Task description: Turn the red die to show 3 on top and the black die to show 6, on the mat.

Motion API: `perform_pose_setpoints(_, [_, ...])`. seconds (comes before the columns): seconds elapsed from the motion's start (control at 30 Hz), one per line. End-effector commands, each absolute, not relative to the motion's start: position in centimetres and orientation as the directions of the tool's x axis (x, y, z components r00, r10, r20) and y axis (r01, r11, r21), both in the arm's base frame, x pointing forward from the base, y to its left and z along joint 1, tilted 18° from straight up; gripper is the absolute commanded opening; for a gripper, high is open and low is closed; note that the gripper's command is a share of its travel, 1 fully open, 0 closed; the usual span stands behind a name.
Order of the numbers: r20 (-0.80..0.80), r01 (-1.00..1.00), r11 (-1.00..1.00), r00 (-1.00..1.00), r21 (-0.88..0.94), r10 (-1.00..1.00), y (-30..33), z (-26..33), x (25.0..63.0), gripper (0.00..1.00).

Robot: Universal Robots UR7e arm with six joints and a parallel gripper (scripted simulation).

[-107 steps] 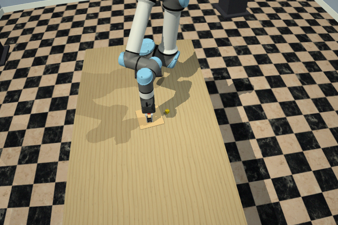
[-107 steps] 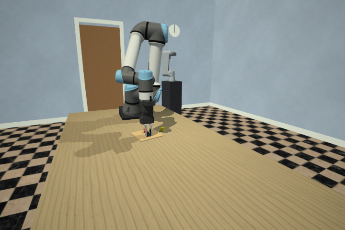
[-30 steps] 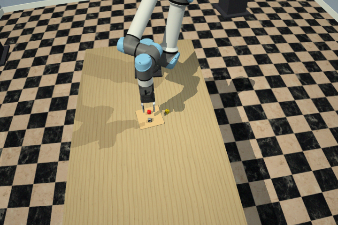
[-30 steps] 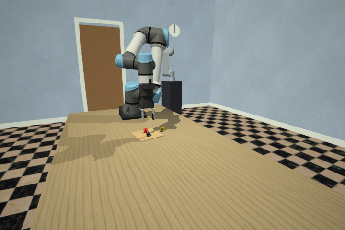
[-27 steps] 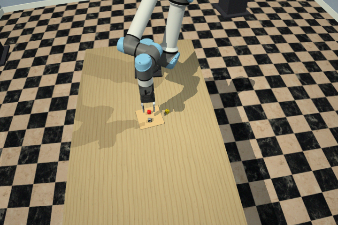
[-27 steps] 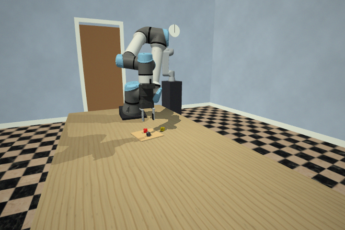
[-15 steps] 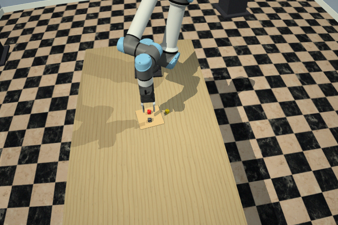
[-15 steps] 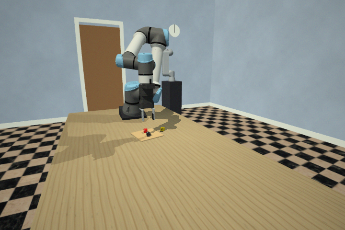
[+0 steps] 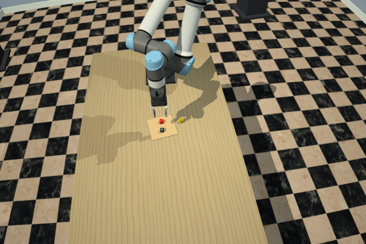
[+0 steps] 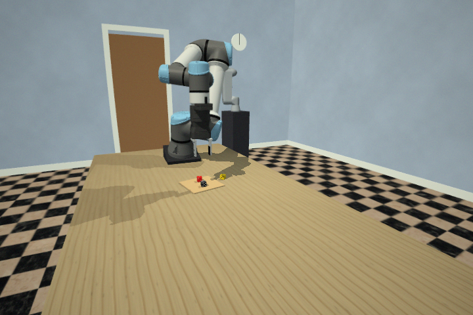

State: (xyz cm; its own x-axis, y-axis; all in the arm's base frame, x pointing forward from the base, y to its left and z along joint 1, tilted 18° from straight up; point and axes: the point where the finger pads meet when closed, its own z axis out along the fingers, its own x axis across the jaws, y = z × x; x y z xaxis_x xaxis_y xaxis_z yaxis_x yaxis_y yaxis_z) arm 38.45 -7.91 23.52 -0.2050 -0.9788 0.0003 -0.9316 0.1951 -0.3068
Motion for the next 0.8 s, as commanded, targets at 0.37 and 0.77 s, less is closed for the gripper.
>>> perform_pose_setpoints(0.37, [-0.001, -0.932, 0.195, -0.205, -0.306, -0.979, -7.6, 28.4, 36.9, 1.0])
perform_pose_setpoints(0.77, [-0.001, -0.932, 0.195, -0.205, -0.306, -0.979, -7.6, 28.4, 36.9, 1.0])
